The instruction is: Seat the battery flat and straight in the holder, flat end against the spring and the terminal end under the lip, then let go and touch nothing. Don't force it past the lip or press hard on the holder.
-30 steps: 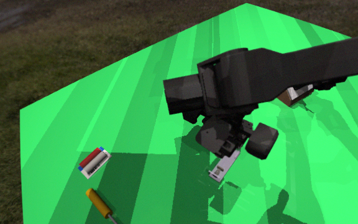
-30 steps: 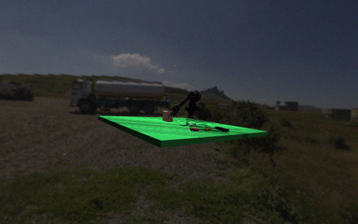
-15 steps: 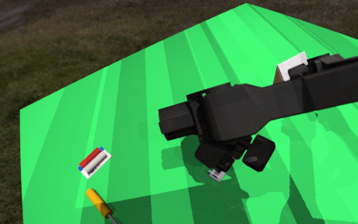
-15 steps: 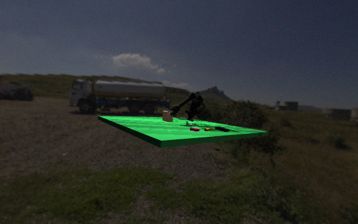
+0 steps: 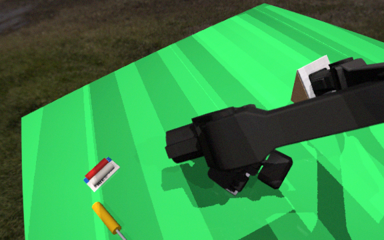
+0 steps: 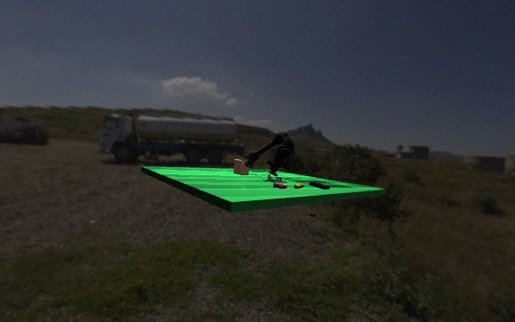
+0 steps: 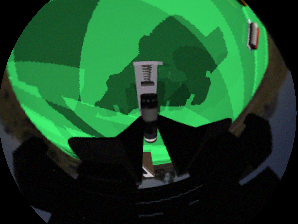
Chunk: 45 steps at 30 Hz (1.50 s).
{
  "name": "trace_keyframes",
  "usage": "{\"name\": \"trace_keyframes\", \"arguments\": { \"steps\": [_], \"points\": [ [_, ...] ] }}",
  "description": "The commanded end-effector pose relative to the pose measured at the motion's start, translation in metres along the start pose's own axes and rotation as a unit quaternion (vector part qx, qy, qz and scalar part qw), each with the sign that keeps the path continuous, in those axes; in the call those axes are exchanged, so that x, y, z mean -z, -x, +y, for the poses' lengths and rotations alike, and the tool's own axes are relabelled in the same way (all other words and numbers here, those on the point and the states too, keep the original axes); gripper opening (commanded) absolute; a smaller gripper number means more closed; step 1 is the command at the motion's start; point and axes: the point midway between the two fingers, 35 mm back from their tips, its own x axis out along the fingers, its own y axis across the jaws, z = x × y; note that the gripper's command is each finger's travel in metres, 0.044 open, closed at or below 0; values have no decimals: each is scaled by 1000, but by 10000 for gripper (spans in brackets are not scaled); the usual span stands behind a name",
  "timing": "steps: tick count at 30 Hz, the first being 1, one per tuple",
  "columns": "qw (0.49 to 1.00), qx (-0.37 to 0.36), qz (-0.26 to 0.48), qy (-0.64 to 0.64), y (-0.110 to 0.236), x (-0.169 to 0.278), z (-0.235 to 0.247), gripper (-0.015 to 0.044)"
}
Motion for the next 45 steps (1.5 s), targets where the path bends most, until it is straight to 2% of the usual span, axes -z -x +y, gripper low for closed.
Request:
{"name": "trace_keyframes", "arguments": {
  "steps": [1, 28, 45],
  "points": [
    [1000, 4, 14, 4, 1, -3, -1, 64],
    [994, 3, 109, 6, -9, -13, 0, 64],
    [995, 9, 102, 7, -8, -25, 0, 64]
  ]
}}
